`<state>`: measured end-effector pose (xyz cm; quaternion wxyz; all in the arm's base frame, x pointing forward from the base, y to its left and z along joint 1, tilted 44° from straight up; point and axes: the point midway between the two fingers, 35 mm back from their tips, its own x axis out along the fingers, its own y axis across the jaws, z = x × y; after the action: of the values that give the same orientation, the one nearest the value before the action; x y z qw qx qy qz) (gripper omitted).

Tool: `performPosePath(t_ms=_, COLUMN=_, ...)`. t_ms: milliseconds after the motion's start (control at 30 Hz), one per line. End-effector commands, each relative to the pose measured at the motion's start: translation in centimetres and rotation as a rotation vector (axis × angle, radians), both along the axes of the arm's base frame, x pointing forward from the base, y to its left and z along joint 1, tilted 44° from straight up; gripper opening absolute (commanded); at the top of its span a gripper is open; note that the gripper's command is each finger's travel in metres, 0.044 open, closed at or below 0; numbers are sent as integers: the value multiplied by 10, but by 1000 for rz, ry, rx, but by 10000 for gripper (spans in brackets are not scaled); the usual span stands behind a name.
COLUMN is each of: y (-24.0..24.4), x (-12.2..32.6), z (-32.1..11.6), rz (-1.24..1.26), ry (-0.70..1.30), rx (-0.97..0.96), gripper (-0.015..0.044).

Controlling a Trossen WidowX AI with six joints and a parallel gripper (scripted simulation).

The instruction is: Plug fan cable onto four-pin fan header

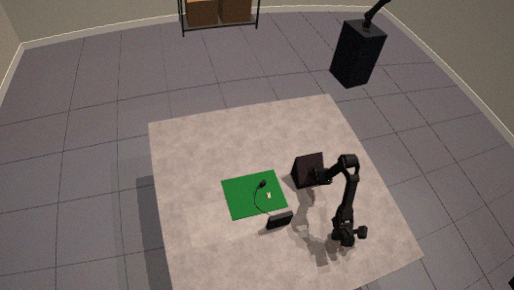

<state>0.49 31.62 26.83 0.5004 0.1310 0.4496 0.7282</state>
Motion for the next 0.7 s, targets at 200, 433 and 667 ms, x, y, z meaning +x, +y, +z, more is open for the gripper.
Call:
performPosePath(t_ms=200, y=9, x=58, z=17, rz=-140, ry=-297, rx=119, gripper=440)
performPosePath(t_ms=433, y=8, x=106, z=24, rz=-258, ry=-541, rx=136, gripper=440)
performPosePath(t_ms=667, y=-22, x=198, z=13, rz=-459, ry=-706, rx=13, gripper=440)
